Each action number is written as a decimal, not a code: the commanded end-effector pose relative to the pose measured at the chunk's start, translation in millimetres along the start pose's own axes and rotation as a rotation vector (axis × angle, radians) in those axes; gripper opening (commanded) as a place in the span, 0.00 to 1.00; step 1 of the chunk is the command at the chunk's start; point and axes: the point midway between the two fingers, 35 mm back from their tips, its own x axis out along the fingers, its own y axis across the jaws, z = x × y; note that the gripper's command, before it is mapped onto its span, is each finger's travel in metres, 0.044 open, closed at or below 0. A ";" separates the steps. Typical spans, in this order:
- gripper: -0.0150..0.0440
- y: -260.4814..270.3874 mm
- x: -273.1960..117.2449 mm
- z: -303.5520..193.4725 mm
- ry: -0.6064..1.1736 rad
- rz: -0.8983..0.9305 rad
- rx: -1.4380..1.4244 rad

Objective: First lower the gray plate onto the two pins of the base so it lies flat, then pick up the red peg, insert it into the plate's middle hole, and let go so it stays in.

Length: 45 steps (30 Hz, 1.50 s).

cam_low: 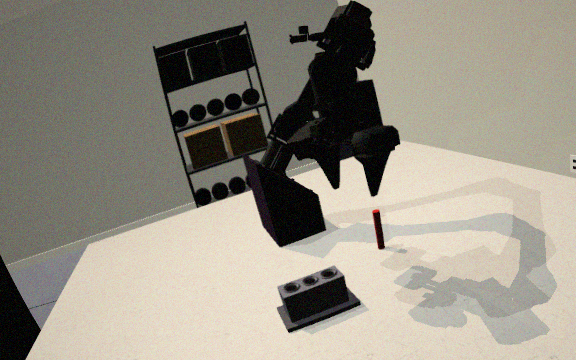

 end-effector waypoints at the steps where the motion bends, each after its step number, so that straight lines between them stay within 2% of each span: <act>1: 1.00 -24.2 4.0 -41.7 0.014 -0.010 -0.104; 6: 1.00 -49.3 7.8 -76.8 0.024 -0.009 -0.213; 10: 1.00 -47.9 10.5 -77.0 0.023 -0.009 -0.213; 13: 1.00 -48.2 39.0 -77.9 0.024 -0.008 -0.213; 20: 1.00 -47.2 55.5 -78.7 0.025 -0.008 -0.213; 45: 1.00 -45.8 91.8 -78.8 0.024 -0.008 -0.213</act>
